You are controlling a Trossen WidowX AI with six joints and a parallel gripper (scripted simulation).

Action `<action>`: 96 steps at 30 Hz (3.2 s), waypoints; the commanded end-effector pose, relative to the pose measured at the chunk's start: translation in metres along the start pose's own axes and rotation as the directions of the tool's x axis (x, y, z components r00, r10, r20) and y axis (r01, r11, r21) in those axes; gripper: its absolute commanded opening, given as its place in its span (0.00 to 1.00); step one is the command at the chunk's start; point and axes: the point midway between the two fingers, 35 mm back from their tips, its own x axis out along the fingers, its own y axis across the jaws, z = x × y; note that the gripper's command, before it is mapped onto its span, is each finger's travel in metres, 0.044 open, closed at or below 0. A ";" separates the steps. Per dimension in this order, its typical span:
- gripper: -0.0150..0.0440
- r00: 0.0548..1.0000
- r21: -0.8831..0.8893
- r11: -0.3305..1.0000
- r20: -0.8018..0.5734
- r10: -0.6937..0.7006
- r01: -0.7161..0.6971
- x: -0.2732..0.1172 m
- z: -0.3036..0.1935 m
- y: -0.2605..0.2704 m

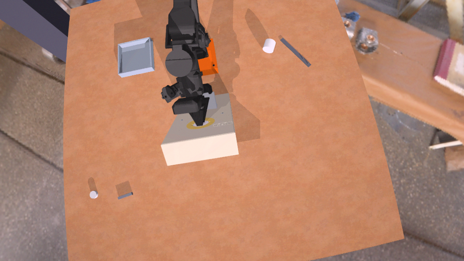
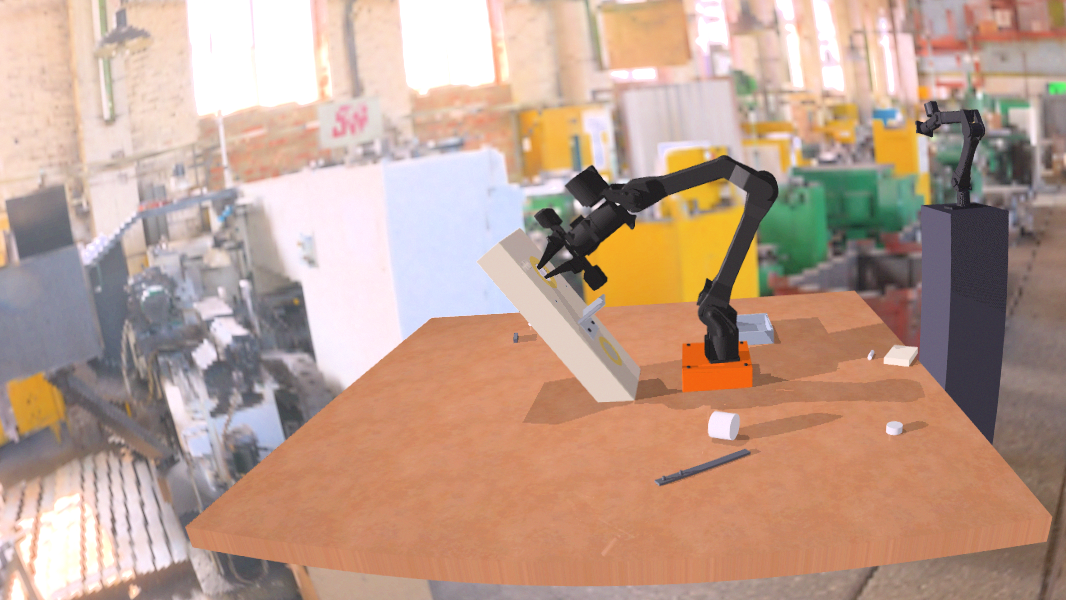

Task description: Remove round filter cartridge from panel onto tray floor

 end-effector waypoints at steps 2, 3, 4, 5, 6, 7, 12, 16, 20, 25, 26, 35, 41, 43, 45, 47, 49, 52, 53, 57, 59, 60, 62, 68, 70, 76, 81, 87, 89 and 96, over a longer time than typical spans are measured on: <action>0.37 1.000 0.000 1.000 0.000 0.000 0.000 0.000 0.000 0.000; 0.36 1.000 0.000 1.000 0.000 0.000 0.000 0.000 0.000 0.000; 0.35 1.000 0.000 1.000 0.000 0.000 0.000 0.000 0.000 0.000; 0.34 1.000 0.000 1.000 0.000 0.000 0.000 0.000 0.000 0.000; 0.32 1.000 0.000 1.000 0.000 0.000 0.000 0.000 0.000 0.000; 0.31 1.000 0.000 1.000 0.000 0.000 0.000 0.000 0.000 0.000; 0.25 1.000 -0.006 1.000 0.000 0.000 0.000 0.000 0.000 0.000; 0.25 1.000 -0.110 0.994 0.001 0.003 -0.003 0.003 0.000 0.001; 0.25 1.000 -0.234 0.972 0.001 0.004 -0.003 0.004 0.000 0.001; 0.25 1.000 -0.393 0.919 0.001 0.004 -0.003 0.004 0.000 0.001; 0.25 1.000 -0.424 0.905 0.001 0.004 -0.003 0.004 0.000 0.001; 0.25 1.000 -0.682 0.732 0.001 0.004 -0.002 0.005 0.000 0.001; 0.25 1.000 -0.819 0.574 0.001 0.004 -0.001 0.005 0.000 0.001; 0.25 1.000 -0.857 0.516 0.001 0.004 -0.001 0.006 0.000 0.001; 0.25 1.000 -0.890 0.455 0.001 0.004 -0.001 0.006 0.000 0.001; 0.25 1.000 -0.920 0.392 0.001 0.004 -0.001 0.006 0.000 0.001; 0.25 1.000 -0.945 0.327 0.001 0.004 0.000 0.006 0.000 0.001; 0.25 1.000 -0.974 0.226 0.001 0.004 0.000 0.006 0.000 0.001; 0.25 1.000 -0.981 0.192 0.001 0.004 0.000 0.006 0.000 0.001; 0.25 1.000 -0.999 0.054 0.001 0.004 0.001 0.006 0.000 0.001; 0.25 1.000 -1.000 -0.016 0.001 0.004 0.001 0.006 0.000 0.001; 0.25 1.000 -0.999 -0.051 0.001 0.004 0.001 0.006 0.000 0.001; 0.25 1.000 -0.993 -0.121 0.001 0.004 0.002 0.006 0.000 0.001; 0.25 1.000 -0.961 -0.276 0.001 0.004 0.002 0.006 0.000 0.001; 0.25 1.000 -0.970 -0.242 0.001 0.004 0.002 0.007 0.000 0.001; 0.25 1.000 -0.975 -0.223 0.002 0.002 0.002 -0.016 0.001 0.003; 0.25 1.000 -0.980 -0.201 0.002 0.000 0.002 -0.042 0.001 0.003; 0.25 1.000 -0.984 -0.177 0.003 -0.002 0.002 -0.071 0.000 0.000; 0.25 1.000 -0.984 -0.176 0.003 -0.002 0.002 -0.072 0.000 0.000; 0.25 1.000 -0.984 -0.176 0.003 -0.002 0.002 -0.071 0.002 -0.011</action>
